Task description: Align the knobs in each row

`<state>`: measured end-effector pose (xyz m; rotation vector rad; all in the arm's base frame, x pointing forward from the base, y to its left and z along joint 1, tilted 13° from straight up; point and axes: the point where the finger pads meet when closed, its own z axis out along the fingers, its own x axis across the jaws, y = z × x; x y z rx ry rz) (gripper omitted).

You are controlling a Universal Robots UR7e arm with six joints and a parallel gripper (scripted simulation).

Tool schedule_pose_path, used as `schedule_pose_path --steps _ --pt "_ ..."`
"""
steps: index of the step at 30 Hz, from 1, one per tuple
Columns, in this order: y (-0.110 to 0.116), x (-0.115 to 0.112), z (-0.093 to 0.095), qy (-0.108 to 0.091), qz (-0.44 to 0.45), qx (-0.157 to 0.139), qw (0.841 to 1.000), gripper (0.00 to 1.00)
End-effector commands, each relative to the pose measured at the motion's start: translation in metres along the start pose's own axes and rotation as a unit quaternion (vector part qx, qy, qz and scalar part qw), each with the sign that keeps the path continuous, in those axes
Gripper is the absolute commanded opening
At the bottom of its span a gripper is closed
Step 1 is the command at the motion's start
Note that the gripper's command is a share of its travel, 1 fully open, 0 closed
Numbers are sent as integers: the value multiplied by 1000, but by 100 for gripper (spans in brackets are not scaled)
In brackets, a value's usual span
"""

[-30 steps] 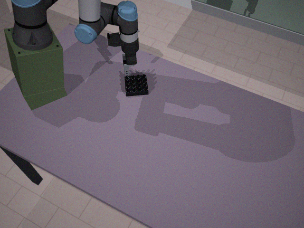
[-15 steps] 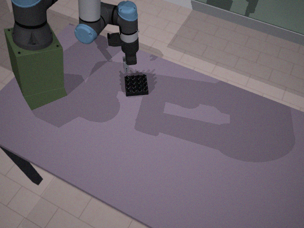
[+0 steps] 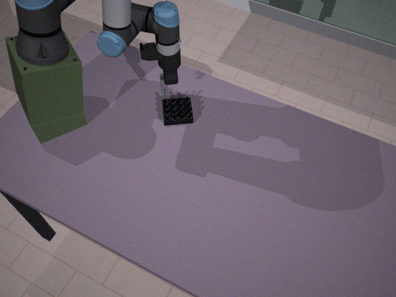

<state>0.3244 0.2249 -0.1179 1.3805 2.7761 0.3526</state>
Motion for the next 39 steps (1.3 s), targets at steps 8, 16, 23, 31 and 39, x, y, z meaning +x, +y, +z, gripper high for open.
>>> schedule_pose_path --steps 8,16,23,31,39 --pt "0 0 0 0 0 -1 1000 46" --pt "0 0 1 0 0 -1 1000 46" --pt "0 0 5 0 0 0 1000 46" --pt "0 0 11 0 0 0 1000 46" --pt "1 0 21 0 0 0 1000 46"
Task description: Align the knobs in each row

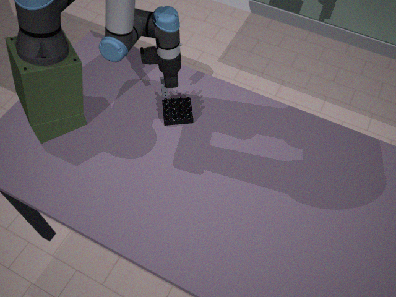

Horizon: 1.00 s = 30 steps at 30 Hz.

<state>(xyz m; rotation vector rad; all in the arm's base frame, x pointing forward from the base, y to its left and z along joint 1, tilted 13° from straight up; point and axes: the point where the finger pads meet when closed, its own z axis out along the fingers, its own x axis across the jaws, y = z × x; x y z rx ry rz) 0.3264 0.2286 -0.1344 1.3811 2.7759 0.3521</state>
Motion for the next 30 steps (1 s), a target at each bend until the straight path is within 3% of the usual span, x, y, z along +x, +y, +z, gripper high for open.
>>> schedule_pose_path --steps 1,30 --pt "0 0 6 0 0 -1 1000 46" --pt "1 1 27 0 0 -1 1000 46"
